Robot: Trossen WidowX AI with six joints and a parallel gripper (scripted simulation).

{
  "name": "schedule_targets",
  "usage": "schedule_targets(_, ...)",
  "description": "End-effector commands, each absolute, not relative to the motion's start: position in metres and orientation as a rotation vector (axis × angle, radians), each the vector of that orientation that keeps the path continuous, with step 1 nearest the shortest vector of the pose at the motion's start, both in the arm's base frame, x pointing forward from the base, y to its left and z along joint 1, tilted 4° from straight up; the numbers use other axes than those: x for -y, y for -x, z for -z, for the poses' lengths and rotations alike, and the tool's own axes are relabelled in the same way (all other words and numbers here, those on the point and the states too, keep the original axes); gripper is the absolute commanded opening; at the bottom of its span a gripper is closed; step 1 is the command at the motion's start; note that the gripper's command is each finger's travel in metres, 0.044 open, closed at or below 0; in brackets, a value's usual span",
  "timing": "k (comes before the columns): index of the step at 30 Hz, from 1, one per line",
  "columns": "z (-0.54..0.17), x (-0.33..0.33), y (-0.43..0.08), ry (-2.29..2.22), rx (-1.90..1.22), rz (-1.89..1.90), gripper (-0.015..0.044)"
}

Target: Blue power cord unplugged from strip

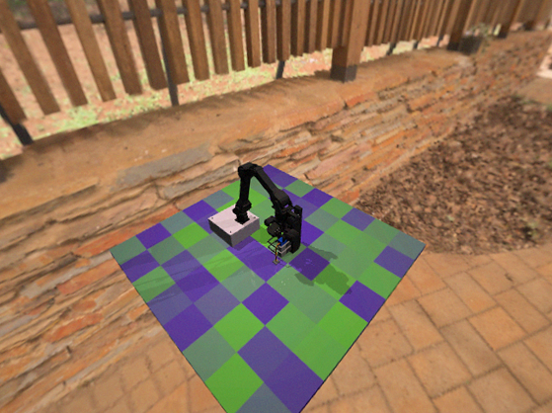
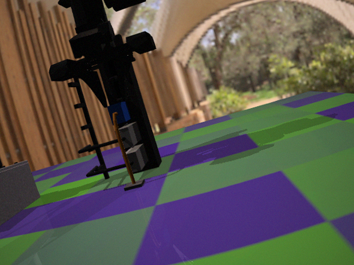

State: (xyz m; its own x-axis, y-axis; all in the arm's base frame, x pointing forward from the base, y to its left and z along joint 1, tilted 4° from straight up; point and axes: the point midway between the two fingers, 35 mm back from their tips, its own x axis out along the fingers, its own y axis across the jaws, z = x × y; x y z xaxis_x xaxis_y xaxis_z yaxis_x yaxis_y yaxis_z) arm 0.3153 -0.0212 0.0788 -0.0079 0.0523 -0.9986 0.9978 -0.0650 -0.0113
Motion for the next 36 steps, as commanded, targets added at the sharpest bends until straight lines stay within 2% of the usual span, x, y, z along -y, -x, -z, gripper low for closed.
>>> schedule_targets(1,-0.075,0.02,-0.315,-1.294,-1.223,1.244,0.016)
schedule_targets(9,-0.068,0.02,-0.315,-1.294,-1.223,1.244,0.016)
schedule_targets(12,-0.07,0.02,-0.316,-1.292,-1.222,1.238,0.0081)
schedule_targets(21,-0.07,0.02,-0.316,-1.292,-1.222,1.238,0.0021)
schedule_targets(22,-0.07,0.021,-0.316,-1.292,-1.222,1.238,0.0)
schedule_targets(36,-0.069,0.041,-0.316,-1.291,-1.22,1.24,0.0)
